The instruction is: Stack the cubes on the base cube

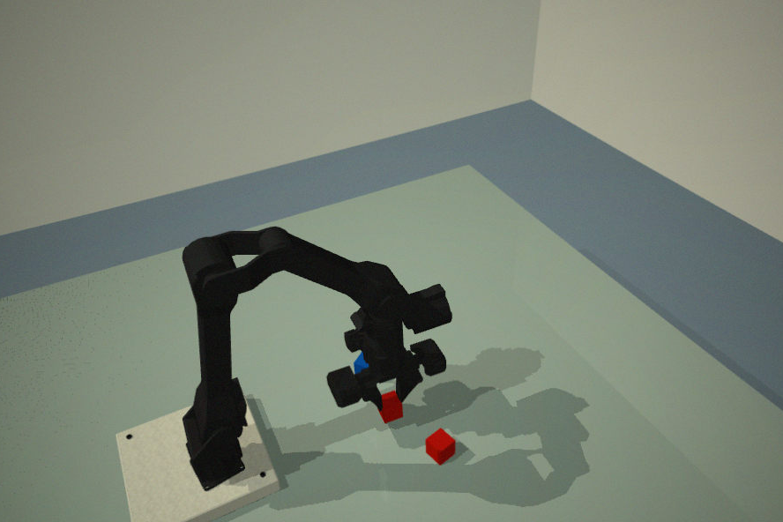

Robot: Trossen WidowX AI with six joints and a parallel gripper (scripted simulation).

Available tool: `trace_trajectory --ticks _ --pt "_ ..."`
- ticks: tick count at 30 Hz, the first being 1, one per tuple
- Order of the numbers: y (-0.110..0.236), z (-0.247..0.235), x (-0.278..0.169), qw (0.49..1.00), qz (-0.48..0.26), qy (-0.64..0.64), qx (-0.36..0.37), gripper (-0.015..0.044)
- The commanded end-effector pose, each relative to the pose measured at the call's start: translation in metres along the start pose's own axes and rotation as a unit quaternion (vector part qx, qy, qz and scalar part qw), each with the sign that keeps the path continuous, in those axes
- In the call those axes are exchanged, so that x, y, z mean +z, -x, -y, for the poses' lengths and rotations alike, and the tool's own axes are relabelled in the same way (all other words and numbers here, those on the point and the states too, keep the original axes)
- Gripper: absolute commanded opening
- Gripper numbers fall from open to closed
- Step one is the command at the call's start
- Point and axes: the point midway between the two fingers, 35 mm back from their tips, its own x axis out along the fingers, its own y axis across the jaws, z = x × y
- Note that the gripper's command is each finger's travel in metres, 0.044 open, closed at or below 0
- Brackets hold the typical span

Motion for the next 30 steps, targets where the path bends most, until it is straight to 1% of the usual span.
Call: trace_trajectory --ticks 1,5,30 --pt "-0.002 -0.002 -0.001 1.000 -0.002 0.002 0.003 0.0105" --pt "0.002 -0.001 -0.001 1.000 -0.002 0.002 0.003 0.0105" --pt "0.081 0.005 0.000 1.000 -0.002 0.002 0.002 0.0105"
